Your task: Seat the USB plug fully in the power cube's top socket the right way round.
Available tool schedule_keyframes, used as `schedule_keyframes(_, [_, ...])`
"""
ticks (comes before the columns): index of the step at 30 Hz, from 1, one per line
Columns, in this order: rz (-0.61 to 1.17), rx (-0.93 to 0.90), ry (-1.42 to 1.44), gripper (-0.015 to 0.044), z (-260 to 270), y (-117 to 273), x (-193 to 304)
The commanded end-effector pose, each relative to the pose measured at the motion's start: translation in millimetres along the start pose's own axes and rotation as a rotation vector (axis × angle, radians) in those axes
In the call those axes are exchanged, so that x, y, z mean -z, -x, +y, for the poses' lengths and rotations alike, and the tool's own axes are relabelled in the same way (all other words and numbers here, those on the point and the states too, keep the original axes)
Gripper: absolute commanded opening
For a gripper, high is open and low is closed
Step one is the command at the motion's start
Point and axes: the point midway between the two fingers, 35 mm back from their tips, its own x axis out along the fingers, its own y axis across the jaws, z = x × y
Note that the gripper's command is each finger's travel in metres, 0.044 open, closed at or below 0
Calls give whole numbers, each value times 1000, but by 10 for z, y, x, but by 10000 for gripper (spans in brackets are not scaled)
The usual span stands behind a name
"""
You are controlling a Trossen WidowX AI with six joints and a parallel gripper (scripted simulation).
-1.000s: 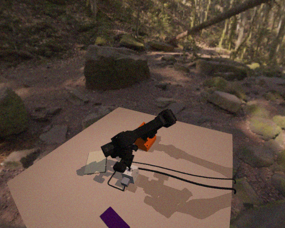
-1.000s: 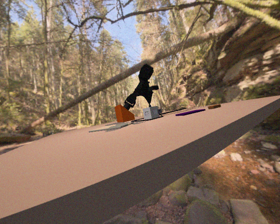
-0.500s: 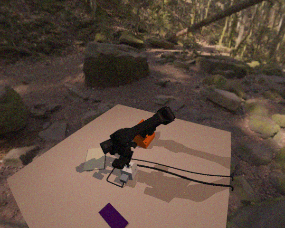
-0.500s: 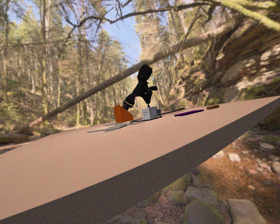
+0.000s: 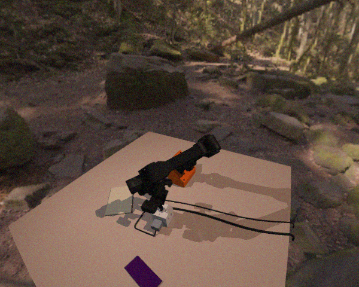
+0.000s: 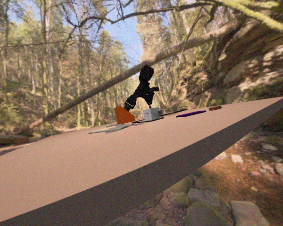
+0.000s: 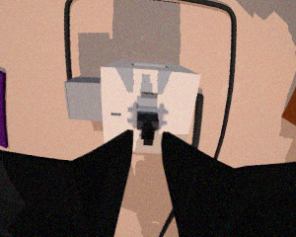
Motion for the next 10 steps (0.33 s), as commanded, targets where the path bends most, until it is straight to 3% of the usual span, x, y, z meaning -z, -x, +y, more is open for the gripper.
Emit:
schedule_keyframes(1, [0, 0, 0, 95, 0, 20, 2])
schedule_keyframes(10, [0, 0, 0, 95, 0, 109, 9])
